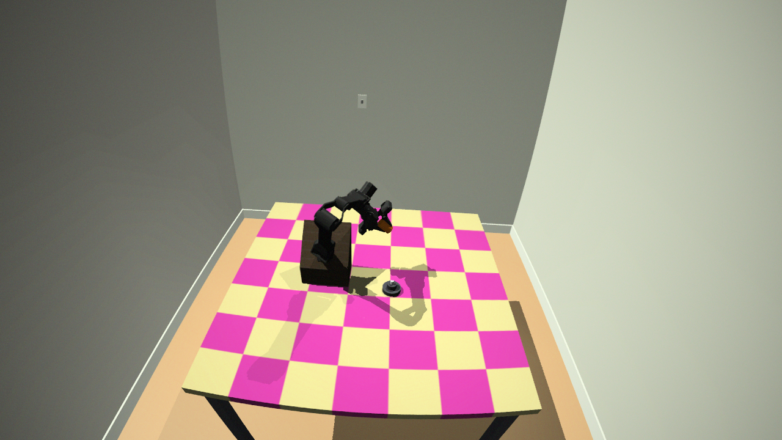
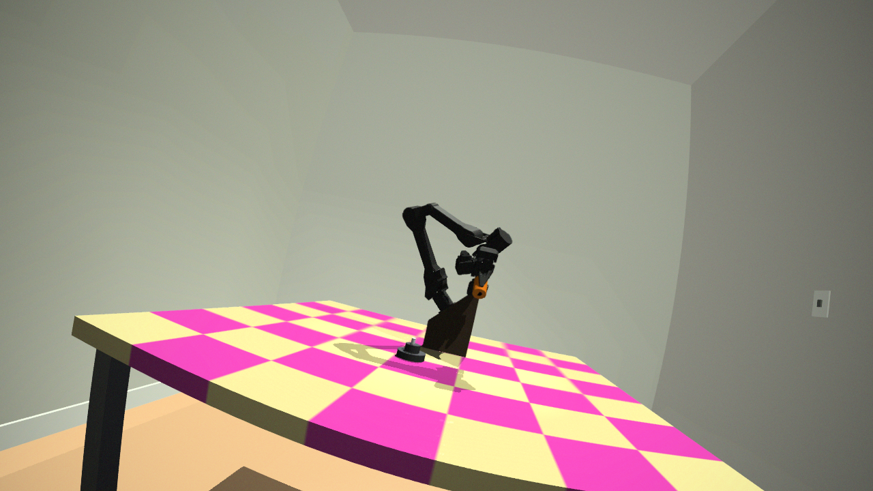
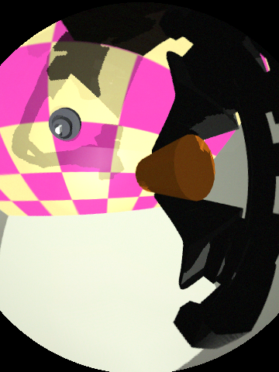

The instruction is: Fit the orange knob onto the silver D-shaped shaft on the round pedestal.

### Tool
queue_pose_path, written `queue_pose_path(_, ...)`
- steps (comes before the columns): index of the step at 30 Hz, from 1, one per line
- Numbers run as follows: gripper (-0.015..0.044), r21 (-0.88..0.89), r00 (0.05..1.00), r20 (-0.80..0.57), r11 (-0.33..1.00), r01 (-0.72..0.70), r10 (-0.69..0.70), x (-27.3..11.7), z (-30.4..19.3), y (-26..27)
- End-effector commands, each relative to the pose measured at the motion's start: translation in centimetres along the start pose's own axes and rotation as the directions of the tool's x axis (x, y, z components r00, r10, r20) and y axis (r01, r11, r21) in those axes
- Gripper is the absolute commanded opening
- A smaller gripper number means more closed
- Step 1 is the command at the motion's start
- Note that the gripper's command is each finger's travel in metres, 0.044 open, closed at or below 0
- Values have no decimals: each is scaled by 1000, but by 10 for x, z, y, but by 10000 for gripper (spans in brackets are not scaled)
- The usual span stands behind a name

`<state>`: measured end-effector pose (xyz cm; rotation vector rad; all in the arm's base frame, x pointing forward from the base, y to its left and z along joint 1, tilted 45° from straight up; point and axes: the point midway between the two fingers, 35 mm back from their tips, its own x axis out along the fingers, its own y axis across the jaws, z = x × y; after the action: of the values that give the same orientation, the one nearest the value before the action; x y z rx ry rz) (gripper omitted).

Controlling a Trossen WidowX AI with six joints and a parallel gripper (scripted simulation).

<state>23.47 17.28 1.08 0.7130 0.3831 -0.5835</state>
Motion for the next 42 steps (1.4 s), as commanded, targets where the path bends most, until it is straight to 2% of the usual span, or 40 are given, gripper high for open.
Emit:
queue_pose_path(1, 0, 3, 995, 0, 995, -99, 99, -11, 1, 7)
queue_pose_path(22, 0, 4, 970, 1, 970, -242, 242, -13, 1, 4)
queue_pose_path(23, 0, 3, 979, -1, 979, -205, 205, -11, 0, 2)
queue_pose_path(42, 0, 3, 979, -1, 979, -205, 205, -11, 0, 2)
